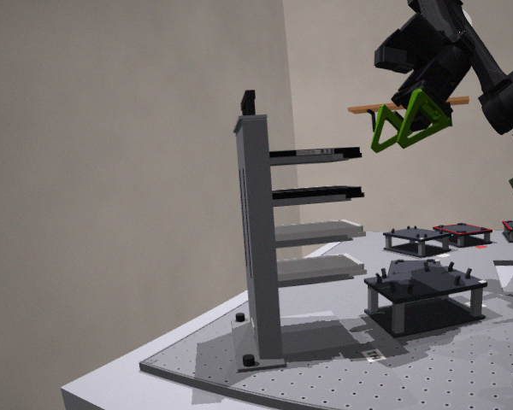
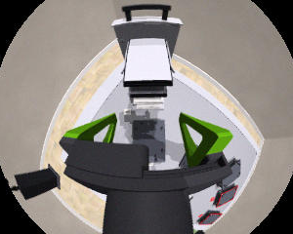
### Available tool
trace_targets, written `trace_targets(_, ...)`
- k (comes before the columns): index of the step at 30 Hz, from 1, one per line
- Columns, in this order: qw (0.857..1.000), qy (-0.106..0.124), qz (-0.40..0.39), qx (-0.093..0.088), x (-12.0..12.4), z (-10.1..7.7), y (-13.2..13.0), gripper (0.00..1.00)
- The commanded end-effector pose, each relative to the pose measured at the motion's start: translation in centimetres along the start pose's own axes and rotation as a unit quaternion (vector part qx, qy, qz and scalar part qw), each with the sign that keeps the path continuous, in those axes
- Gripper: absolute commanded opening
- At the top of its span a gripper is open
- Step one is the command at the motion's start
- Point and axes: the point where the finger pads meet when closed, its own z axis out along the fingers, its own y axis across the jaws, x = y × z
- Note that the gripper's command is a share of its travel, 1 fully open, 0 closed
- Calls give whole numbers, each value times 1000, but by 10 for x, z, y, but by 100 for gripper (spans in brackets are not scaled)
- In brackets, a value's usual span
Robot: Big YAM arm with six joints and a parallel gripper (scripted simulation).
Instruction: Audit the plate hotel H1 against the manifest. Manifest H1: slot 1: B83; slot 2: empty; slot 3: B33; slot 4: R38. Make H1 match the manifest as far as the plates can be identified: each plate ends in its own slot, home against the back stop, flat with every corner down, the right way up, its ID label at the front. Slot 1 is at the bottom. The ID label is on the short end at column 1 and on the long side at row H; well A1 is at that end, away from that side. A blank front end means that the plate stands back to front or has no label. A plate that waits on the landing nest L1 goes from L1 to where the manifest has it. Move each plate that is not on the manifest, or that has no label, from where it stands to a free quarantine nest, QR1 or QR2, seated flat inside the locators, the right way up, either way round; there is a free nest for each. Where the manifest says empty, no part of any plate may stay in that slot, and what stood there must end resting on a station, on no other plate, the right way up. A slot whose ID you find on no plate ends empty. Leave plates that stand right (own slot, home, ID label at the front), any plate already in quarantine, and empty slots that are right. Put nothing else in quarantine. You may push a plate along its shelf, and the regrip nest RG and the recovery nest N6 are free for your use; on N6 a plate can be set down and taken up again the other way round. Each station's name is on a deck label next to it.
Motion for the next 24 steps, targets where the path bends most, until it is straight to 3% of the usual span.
trace_targets(1, 1000, -15, 6, 4, -19, 9, -1, 100)
trace_targets(5, 1000, -20, 10, 4, -27, 12, -1, 100)
trace_targets(6, 1000, -14, 5, 0, -17, 6, 1, 100)
trace_targets(24, 1000, -14, 5, 0, -17, 6, 1, 100)
